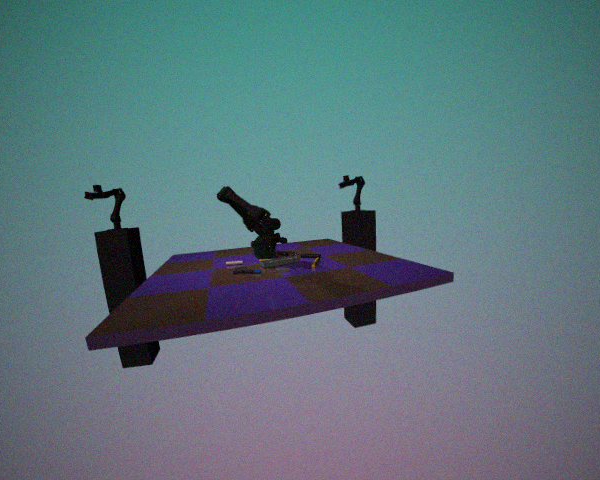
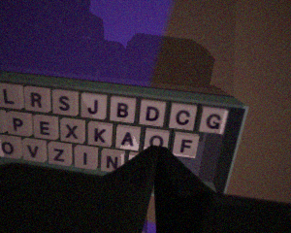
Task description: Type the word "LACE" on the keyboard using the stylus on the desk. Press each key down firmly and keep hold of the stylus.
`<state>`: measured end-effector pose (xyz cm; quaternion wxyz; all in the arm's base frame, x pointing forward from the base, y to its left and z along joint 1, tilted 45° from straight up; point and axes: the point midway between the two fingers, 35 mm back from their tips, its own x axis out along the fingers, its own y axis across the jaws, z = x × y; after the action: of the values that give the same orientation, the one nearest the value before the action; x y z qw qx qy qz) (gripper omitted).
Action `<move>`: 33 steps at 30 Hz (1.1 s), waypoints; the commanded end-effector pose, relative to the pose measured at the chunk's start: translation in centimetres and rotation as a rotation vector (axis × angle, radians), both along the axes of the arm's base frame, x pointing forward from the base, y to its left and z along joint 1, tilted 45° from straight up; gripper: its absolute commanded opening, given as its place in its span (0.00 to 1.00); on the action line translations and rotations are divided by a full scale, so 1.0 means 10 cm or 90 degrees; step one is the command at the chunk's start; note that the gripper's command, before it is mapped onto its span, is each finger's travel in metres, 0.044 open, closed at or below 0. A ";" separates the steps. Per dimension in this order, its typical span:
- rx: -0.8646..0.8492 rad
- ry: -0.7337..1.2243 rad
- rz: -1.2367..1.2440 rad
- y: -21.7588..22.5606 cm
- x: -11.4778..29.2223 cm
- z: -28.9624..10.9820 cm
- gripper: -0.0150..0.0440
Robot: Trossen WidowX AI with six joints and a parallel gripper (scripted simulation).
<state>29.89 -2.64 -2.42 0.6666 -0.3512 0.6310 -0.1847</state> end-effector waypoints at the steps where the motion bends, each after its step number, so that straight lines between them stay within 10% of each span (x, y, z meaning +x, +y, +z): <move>1: -0.005 0.008 0.005 -0.10 -0.02 0.09 0.25; 33: 0.001 0.010 0.006 0.45 -0.50 -0.52 0.25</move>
<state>25.72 -0.46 -5.27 0.6649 -0.3535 0.6316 -0.1843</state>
